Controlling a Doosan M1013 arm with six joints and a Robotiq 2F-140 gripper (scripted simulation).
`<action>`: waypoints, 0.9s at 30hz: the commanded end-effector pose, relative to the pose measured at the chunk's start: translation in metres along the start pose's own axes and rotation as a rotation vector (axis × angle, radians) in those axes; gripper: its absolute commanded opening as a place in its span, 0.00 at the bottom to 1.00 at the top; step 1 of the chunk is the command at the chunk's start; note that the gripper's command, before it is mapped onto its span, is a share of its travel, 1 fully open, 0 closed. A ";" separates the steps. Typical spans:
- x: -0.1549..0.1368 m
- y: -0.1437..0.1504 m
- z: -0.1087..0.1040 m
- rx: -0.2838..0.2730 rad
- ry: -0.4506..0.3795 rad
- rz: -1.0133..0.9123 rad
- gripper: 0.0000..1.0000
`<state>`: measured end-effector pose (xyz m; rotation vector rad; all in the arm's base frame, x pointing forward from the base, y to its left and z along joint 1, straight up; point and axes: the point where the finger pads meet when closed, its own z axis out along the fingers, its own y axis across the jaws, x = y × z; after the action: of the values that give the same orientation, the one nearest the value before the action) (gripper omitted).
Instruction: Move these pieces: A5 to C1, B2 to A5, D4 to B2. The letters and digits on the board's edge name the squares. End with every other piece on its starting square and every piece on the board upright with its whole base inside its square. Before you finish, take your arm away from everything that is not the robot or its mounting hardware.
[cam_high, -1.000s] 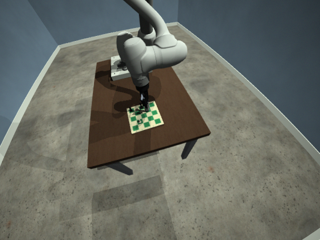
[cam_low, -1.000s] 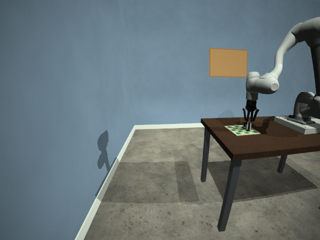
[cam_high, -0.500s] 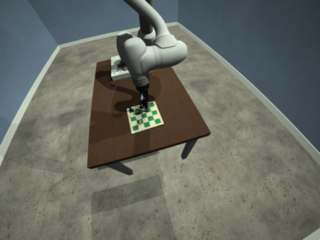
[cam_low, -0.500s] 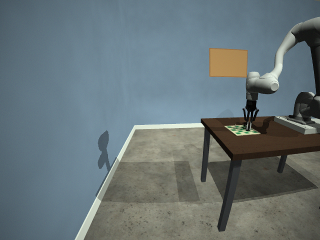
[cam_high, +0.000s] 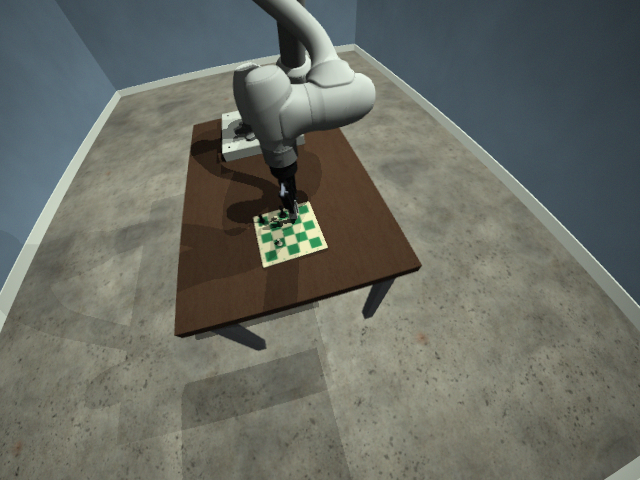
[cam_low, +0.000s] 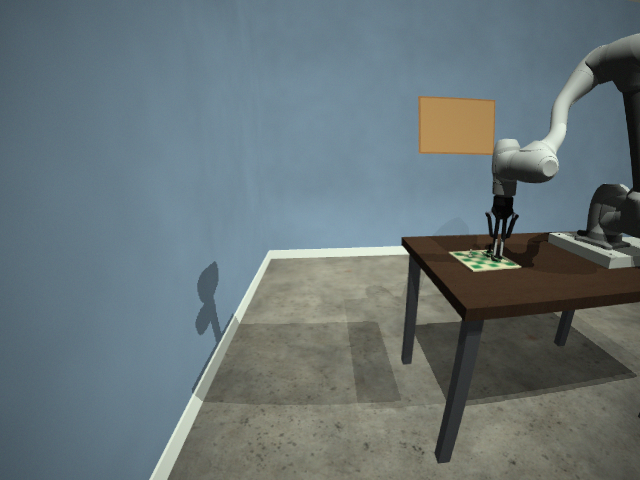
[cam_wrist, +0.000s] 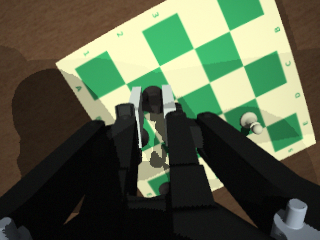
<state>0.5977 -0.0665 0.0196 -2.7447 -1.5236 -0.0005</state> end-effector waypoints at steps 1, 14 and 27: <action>0.000 0.000 -0.015 0.000 0.000 0.000 0.00; 0.000 0.000 -0.081 0.000 0.000 0.000 0.00; 0.031 0.037 -0.085 0.000 0.000 0.147 0.00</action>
<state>0.6119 -0.0647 0.1030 -2.7752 -1.4655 -0.0017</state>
